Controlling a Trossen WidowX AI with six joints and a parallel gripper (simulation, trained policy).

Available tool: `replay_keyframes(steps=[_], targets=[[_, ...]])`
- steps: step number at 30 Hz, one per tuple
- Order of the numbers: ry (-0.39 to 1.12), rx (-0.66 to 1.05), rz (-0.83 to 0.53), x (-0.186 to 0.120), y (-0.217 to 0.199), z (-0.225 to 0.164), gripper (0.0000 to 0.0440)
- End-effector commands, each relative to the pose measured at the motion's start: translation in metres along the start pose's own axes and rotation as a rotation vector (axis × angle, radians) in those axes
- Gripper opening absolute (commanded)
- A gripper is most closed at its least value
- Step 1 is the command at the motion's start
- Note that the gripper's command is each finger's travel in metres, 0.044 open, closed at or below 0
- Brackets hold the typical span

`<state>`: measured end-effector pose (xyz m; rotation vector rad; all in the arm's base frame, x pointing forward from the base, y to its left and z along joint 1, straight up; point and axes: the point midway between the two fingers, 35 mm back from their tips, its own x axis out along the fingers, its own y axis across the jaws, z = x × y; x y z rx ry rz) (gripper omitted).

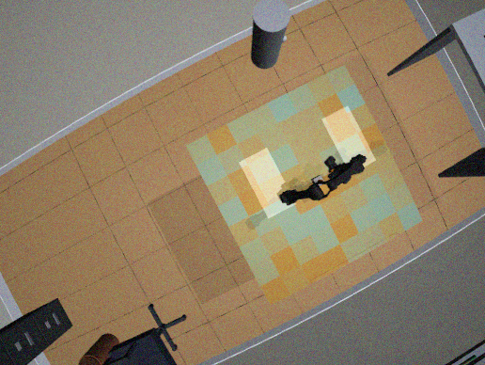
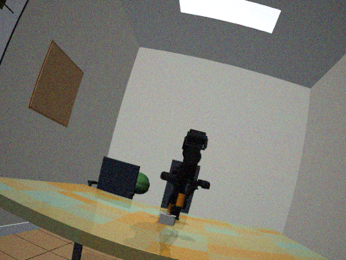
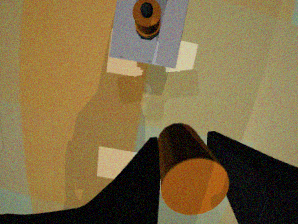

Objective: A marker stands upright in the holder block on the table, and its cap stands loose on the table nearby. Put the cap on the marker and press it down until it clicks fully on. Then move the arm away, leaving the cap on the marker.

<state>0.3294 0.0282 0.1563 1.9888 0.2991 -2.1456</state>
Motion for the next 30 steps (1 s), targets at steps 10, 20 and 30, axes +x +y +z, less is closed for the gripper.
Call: replay_keyframes(steps=[10,20,30], targets=[[-0.036,0.061,-0.031,-0.016,0.024,0.045,0.0016],[-0.048,0.071,-0.05,-0.015,0.02,0.064,0.0],[-0.052,0.072,-0.057,-0.011,0.015,0.076,0.0]])
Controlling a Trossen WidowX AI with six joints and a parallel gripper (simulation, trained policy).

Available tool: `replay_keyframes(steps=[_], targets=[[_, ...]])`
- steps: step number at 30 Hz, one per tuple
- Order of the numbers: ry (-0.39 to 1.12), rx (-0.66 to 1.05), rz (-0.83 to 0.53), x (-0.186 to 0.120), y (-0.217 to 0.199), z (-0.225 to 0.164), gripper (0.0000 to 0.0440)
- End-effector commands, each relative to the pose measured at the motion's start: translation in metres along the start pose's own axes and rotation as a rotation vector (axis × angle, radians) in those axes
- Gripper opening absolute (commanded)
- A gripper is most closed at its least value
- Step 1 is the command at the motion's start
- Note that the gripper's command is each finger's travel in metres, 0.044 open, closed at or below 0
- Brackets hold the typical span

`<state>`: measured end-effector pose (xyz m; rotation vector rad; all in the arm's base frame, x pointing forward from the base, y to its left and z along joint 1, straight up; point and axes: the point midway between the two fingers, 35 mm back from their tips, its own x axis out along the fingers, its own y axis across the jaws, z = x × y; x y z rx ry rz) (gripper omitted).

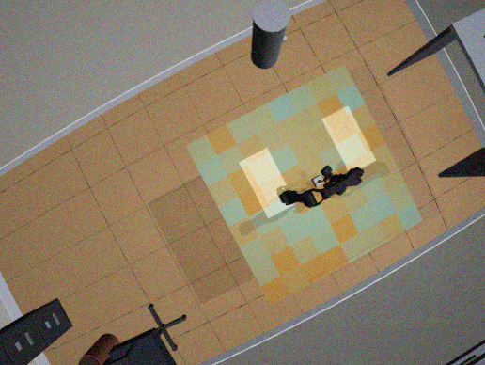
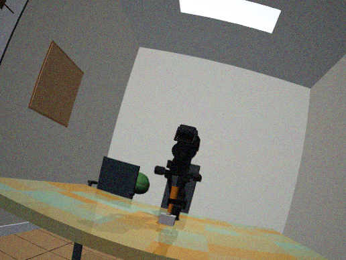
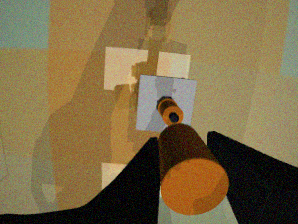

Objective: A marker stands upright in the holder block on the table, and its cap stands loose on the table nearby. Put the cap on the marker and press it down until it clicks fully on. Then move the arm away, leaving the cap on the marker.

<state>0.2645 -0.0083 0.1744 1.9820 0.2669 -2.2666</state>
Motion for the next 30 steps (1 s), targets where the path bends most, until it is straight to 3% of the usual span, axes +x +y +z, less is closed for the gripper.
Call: replay_keyframes(steps=[1,30], targets=[[-0.001,-0.002,-0.007,0.003,-0.002,0.003,0.0],[-0.036,-0.035,-0.033,0.057,-0.001,0.007,0.0]])
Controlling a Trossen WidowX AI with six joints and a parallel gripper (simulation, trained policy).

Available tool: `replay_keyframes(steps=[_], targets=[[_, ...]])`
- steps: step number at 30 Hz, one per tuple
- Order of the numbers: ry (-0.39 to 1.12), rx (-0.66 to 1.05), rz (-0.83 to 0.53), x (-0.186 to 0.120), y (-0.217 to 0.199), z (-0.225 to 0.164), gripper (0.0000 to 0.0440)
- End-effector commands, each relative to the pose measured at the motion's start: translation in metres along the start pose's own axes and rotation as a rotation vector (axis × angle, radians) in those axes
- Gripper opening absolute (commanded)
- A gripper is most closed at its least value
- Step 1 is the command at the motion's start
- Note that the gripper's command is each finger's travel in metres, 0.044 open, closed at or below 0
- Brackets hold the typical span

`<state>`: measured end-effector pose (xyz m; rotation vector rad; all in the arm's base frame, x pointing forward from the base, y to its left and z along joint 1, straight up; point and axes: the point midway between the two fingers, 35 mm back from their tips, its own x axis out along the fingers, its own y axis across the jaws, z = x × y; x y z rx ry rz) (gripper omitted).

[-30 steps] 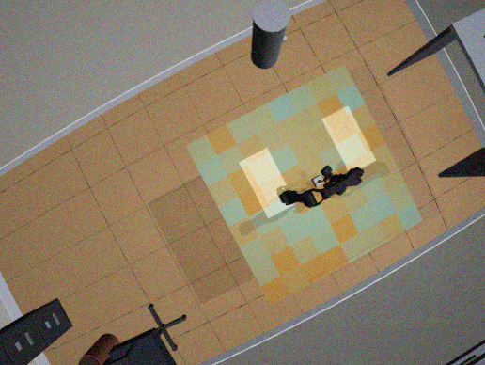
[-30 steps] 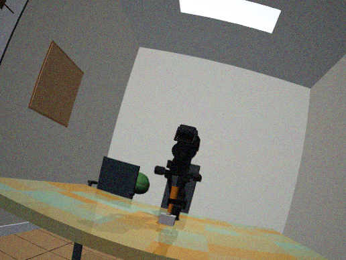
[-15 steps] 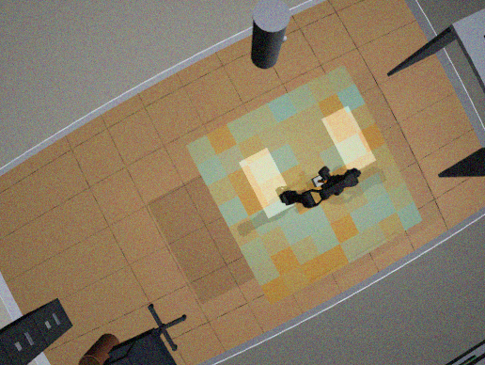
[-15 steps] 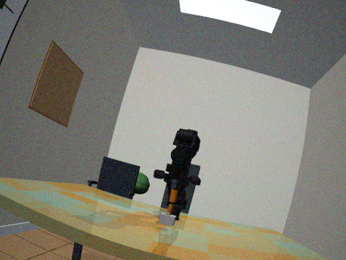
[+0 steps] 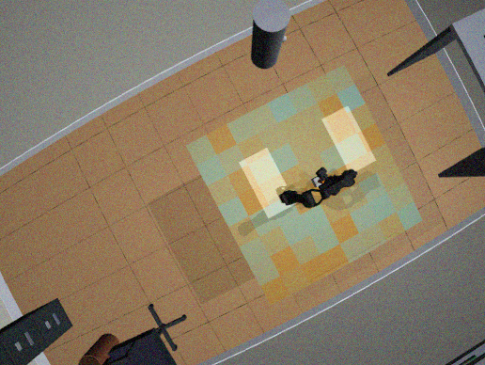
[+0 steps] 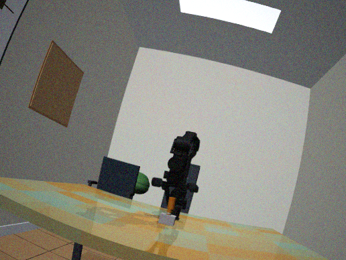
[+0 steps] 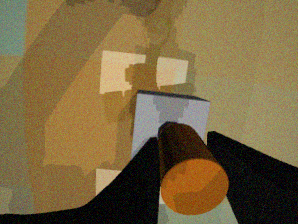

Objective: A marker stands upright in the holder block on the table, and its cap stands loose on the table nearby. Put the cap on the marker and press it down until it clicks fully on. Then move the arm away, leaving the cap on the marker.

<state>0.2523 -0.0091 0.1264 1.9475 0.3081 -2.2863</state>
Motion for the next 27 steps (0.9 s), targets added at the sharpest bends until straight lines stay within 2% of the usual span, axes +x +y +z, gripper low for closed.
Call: replay_keyframes(steps=[1,14,15,27], targets=[[-0.012,-0.016,-0.016,0.01,-0.001,0.001,0.0],[-0.009,-0.068,-0.003,0.031,0.002,0.0,0.0005],[-0.014,-0.069,-0.002,0.033,0.002,0.0,0.0031],[-0.009,-0.11,0.027,0.041,0.009,0.002,0.0041]])
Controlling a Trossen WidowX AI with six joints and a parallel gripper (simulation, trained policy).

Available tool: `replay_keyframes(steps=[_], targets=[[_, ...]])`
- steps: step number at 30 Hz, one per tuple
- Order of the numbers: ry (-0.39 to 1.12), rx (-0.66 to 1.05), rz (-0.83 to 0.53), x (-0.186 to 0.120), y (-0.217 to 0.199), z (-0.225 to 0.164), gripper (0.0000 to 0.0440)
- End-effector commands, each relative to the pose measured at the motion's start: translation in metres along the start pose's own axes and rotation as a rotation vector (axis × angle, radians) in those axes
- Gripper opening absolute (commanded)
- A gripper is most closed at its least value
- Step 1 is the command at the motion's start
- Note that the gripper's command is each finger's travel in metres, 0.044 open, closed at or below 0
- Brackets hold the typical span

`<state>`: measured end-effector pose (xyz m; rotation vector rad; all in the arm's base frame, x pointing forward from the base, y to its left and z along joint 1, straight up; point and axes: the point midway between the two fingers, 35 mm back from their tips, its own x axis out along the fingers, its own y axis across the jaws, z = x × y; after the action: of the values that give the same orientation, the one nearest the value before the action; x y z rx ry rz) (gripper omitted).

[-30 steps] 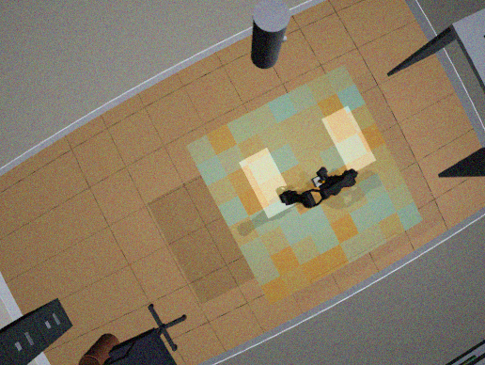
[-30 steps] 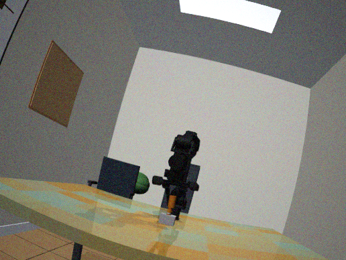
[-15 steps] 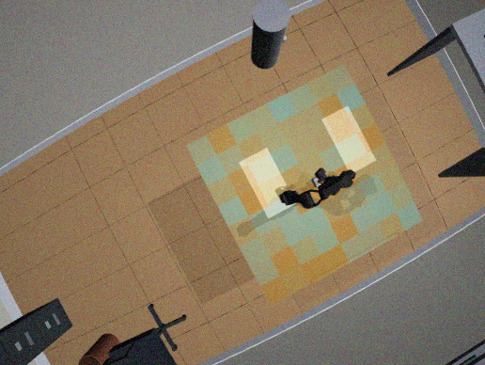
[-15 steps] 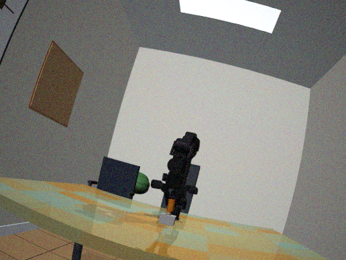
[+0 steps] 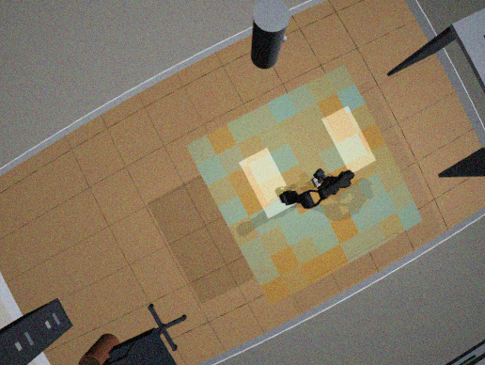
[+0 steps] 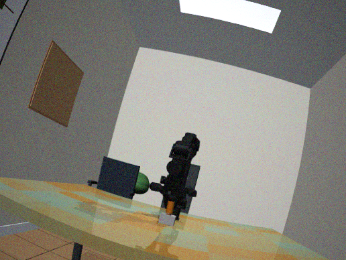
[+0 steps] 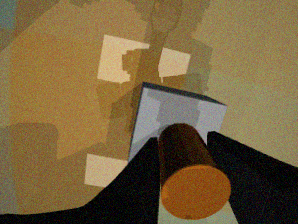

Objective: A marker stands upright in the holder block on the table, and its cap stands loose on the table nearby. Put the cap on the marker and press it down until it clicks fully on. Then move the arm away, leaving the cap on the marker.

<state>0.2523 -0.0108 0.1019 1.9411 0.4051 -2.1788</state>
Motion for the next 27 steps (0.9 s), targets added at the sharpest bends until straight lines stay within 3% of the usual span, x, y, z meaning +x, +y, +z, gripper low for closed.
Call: replay_keyframes(steps=[1,27], targets=[[-0.05,-0.012,0.012,0.0167,0.0047,0.0063,0.0043],[-0.044,-0.051,0.038,0.0193,0.0094,0.0076,0.0071]])
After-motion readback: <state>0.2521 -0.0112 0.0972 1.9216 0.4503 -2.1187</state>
